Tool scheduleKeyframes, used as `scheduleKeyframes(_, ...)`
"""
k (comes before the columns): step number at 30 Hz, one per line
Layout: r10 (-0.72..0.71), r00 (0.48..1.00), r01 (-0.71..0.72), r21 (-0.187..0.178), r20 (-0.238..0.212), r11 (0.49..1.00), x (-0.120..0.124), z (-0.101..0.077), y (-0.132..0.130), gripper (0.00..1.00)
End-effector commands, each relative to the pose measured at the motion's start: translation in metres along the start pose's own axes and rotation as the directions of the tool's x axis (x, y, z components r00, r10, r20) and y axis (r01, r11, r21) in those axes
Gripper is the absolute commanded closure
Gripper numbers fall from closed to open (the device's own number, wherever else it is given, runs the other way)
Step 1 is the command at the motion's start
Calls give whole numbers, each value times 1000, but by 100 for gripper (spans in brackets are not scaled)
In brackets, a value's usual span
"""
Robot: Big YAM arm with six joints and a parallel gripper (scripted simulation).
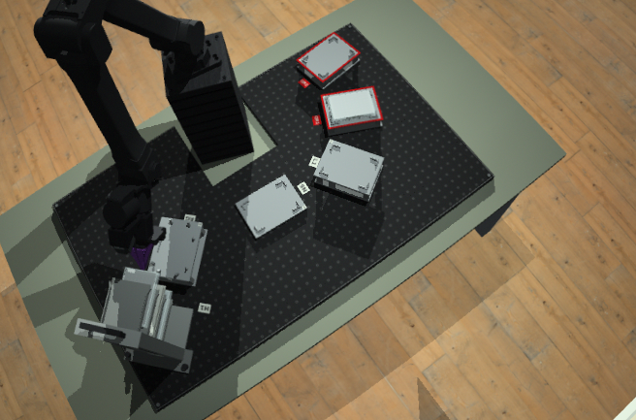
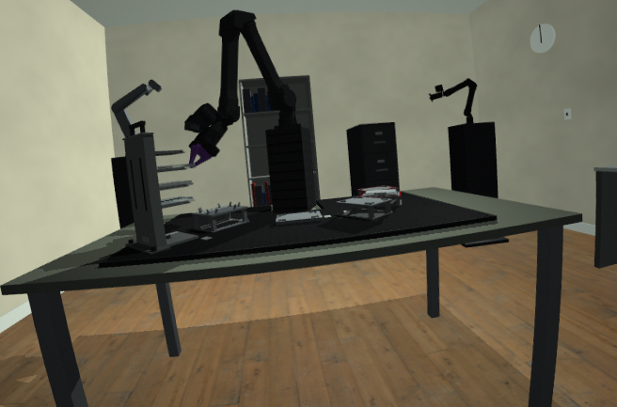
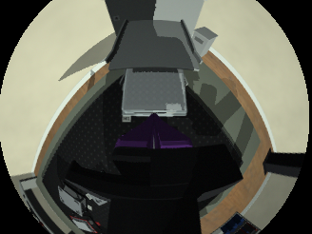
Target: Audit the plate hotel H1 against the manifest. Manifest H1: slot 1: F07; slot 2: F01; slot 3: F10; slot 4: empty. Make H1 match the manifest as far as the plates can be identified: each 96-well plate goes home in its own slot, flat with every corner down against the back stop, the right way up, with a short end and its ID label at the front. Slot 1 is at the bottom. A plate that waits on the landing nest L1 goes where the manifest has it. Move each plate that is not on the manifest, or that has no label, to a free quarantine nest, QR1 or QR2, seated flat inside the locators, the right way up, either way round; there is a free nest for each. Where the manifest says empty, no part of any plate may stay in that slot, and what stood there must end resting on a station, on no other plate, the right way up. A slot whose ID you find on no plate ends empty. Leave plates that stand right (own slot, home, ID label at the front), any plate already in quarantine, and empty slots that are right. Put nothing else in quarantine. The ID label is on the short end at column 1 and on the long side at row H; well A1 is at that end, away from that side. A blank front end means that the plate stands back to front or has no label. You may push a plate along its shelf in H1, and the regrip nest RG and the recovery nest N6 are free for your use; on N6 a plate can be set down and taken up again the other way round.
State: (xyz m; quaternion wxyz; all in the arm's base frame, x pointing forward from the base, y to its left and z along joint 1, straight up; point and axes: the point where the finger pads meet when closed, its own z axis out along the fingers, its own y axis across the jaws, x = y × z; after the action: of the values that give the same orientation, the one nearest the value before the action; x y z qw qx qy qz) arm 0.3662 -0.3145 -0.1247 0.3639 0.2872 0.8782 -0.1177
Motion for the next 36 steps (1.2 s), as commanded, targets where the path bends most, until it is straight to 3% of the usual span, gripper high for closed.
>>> scheduleKeyframes(1, 7, 1000, -7, -3, 13, 1000, -11, 8, 3, 100)
scheduleKeyframes(36, 7, 1000, -7, -3, 11, 1000, -25, 23, 4, 100)
